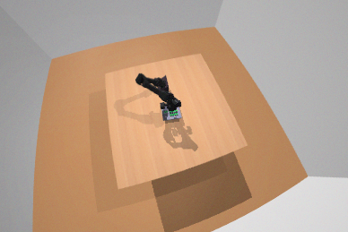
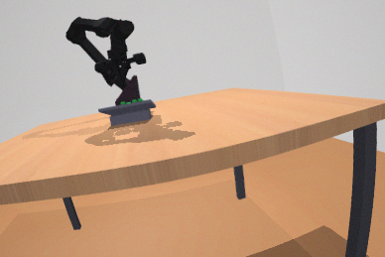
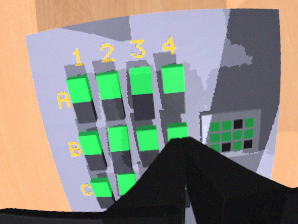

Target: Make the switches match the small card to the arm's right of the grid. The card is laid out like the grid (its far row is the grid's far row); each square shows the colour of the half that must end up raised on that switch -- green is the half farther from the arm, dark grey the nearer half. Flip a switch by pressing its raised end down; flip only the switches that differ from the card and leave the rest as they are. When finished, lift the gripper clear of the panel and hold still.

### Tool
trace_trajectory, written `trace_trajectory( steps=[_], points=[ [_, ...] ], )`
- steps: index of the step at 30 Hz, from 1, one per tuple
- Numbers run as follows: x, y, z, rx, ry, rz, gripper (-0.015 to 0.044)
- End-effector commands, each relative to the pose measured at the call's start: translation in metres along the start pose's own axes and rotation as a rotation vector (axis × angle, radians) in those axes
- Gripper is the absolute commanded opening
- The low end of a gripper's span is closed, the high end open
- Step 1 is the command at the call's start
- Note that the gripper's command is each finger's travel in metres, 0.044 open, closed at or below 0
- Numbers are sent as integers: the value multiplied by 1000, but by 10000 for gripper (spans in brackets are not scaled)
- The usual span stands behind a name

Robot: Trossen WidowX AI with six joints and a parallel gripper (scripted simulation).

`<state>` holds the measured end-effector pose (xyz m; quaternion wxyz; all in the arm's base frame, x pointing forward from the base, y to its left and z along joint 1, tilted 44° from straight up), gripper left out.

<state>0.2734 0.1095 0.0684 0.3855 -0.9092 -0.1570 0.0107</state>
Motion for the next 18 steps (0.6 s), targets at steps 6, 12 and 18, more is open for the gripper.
trace_trajectory(
  steps=[6, 12, 18],
  points=[
    [-34, -2, 44, 4, -5, 13, 0],
    [-37, 31, 45, -1, -5, -12, 0],
    [-37, 33, 45, -1, -5, -13, 0]
  ],
)
Point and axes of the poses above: the point midway between the two fingers, 35 mm back from their tips, its own y axis out along the fingers, its own z axis across the jaws, x = y × z, the point moved 7 cm from there along -y, back along the fingers, and after that the axes turned 9 degrees about -y, right-handed, at the moved point
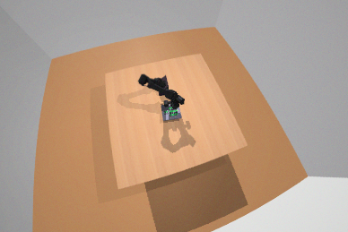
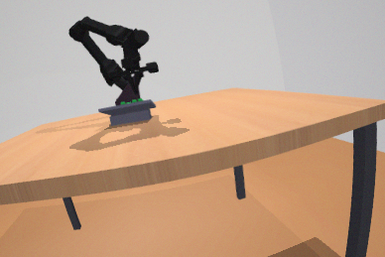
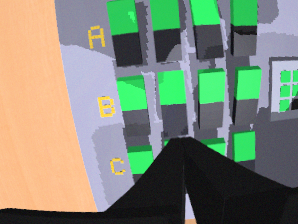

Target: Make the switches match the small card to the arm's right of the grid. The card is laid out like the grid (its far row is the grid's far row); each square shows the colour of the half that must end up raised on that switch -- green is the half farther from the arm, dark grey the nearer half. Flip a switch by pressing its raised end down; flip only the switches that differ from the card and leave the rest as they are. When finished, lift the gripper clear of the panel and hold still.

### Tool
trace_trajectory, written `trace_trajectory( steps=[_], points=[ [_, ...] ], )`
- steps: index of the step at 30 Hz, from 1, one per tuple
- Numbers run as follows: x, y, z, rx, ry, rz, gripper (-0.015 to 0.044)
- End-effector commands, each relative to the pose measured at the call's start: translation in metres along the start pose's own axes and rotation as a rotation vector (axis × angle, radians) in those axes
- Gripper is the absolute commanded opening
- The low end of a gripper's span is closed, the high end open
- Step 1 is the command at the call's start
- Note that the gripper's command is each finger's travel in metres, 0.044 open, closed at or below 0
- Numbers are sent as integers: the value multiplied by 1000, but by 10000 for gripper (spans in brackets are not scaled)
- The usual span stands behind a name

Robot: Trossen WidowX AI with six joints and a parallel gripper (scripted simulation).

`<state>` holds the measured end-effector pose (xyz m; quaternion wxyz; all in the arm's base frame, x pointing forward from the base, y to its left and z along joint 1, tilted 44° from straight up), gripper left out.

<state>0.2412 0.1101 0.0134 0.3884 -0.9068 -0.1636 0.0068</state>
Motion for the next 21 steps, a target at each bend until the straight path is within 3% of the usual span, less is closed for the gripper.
trace_trajectory(
  steps=[1, 21],
  points=[
    [-1, 4, 1, -7, -8, 2, 0],
    [-2, 28, 1, -8, -8, 2, 0]
  ],
)
Point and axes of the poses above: the point midway between the two fingers, 35 mm back from their tips, its own y axis out along the fingers, its own z axis across the jaws, x = y × z, the point moved 7 cm from there along -y, back along the fingers, and after that the axes turned 9 degrees about -y, right-handed, at the moved point
